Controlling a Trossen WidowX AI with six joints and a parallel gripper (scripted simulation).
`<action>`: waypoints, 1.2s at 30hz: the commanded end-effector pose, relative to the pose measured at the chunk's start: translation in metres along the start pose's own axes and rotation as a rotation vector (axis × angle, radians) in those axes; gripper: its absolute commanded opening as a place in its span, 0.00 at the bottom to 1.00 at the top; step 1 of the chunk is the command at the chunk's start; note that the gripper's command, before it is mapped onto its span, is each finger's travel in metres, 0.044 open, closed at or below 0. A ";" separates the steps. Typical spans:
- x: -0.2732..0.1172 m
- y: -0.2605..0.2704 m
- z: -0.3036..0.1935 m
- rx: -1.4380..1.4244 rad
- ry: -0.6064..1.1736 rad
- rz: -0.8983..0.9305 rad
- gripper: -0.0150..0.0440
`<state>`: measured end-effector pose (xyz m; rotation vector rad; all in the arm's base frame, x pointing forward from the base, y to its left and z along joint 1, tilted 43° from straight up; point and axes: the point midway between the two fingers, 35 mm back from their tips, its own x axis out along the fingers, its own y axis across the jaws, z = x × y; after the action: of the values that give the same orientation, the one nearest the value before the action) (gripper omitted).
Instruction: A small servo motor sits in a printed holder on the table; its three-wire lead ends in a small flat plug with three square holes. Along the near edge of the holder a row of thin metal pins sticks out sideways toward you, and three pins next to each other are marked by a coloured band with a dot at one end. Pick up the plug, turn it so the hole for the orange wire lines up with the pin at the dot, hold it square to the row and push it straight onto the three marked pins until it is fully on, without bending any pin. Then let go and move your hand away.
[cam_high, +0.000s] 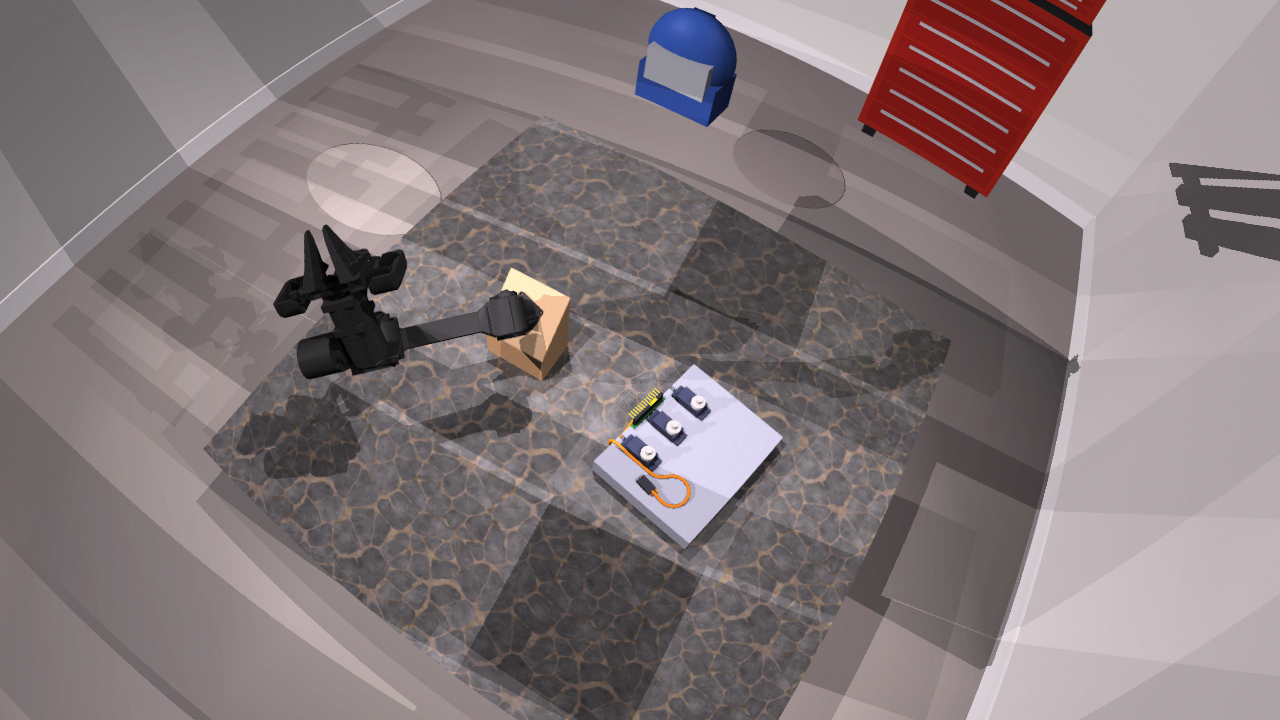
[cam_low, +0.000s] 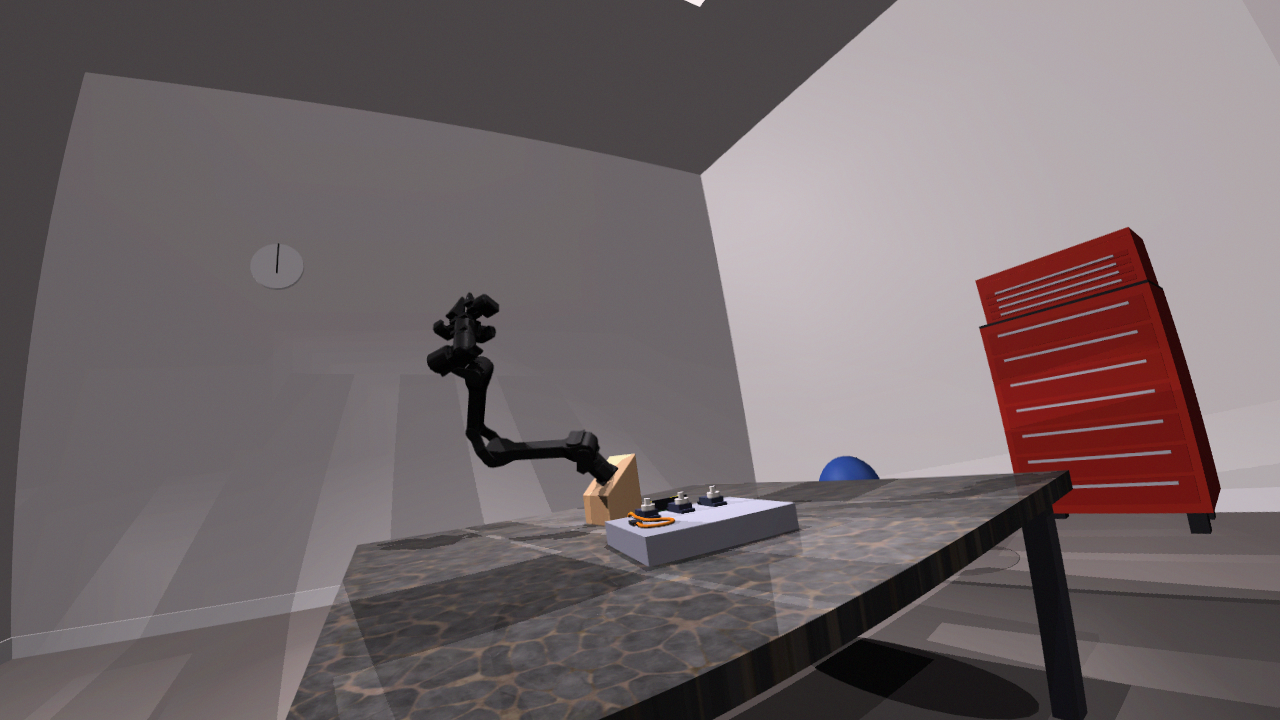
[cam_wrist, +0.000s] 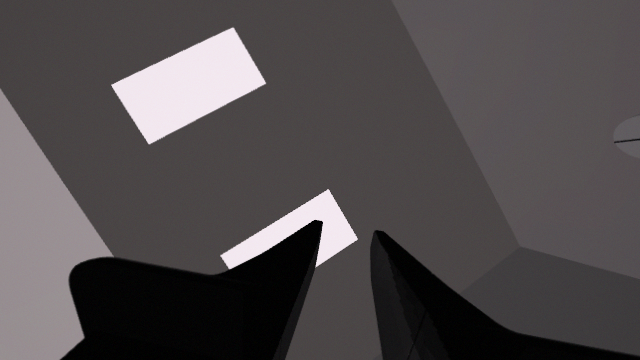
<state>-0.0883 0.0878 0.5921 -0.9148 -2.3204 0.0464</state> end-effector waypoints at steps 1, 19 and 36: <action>-0.002 0.027 -0.006 0.104 0.059 0.070 0.45; -0.039 0.125 -0.038 0.498 0.412 0.299 0.45; -0.116 0.201 -0.064 0.786 0.858 0.408 0.45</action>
<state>0.1132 0.1566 0.5400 -0.7836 -1.2373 0.5656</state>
